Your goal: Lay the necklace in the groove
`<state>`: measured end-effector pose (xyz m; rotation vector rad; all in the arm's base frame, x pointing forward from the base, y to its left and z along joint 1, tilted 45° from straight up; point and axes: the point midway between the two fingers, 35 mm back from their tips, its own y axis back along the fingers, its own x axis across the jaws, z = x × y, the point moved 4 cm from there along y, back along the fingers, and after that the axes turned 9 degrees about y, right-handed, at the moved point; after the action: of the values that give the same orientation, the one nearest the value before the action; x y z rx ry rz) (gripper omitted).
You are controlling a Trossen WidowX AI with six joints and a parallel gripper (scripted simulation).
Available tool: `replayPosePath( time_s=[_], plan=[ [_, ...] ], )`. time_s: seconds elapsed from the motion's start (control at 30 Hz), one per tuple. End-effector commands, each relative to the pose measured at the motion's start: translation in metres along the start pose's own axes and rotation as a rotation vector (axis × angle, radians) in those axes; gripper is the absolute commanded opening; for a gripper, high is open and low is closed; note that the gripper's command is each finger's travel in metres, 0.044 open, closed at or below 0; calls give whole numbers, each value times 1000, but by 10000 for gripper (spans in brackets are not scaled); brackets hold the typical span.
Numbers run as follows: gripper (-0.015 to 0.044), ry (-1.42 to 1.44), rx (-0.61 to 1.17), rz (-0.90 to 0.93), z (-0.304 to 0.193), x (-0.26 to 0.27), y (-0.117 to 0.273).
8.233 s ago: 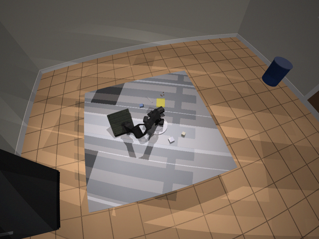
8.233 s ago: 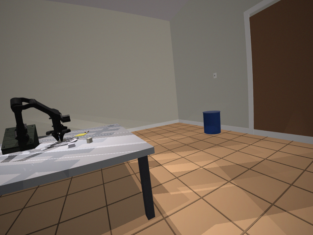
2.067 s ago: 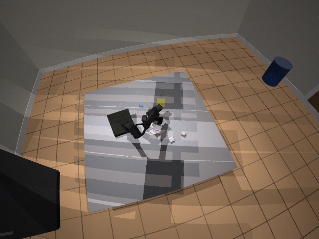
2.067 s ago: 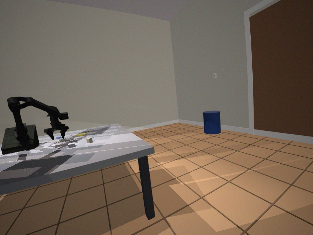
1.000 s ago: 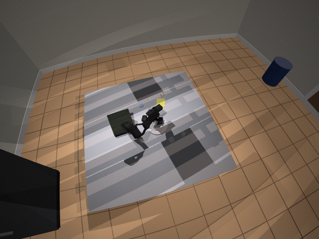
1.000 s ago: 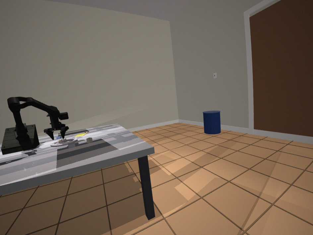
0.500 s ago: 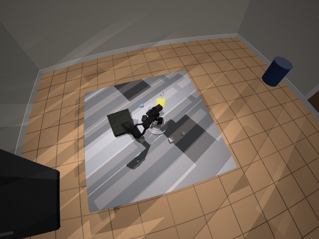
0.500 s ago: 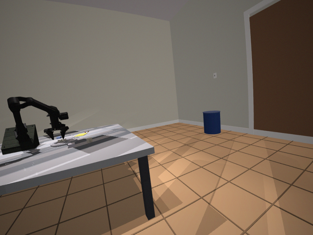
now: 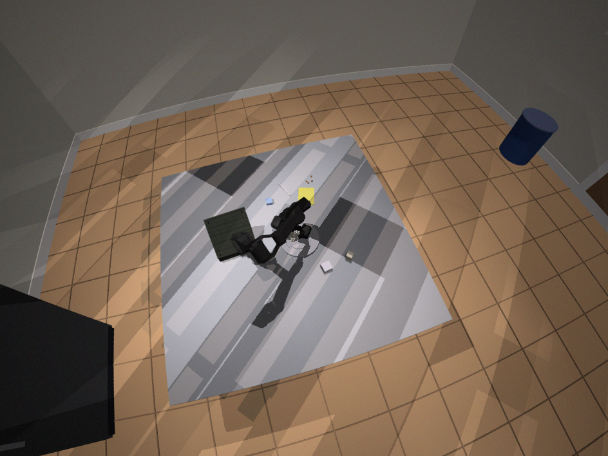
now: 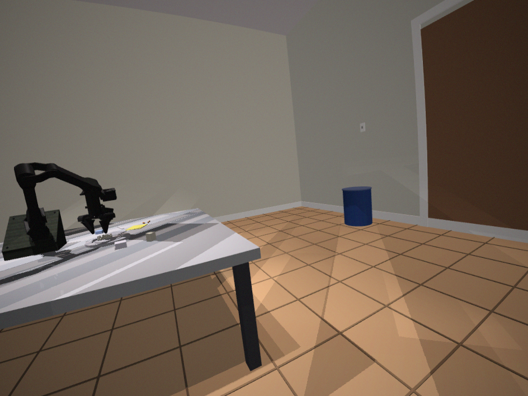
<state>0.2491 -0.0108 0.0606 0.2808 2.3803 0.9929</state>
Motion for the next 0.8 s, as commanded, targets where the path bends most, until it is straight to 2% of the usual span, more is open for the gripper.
replayPosePath(
  time_s=[0.0,0.1,0.17,0.43,0.63,0.77],
  plan=[
    [380,-288,-4,4,13,-3,6],
    [380,-544,-2,5,22,-6,10],
    [380,-604,-2,5,25,-7,11],
    [380,-604,-2,5,25,-7,11],
    [380,-604,-2,4,25,-7,-5],
    [380,-612,-9,3,24,-9,1]
  ],
)
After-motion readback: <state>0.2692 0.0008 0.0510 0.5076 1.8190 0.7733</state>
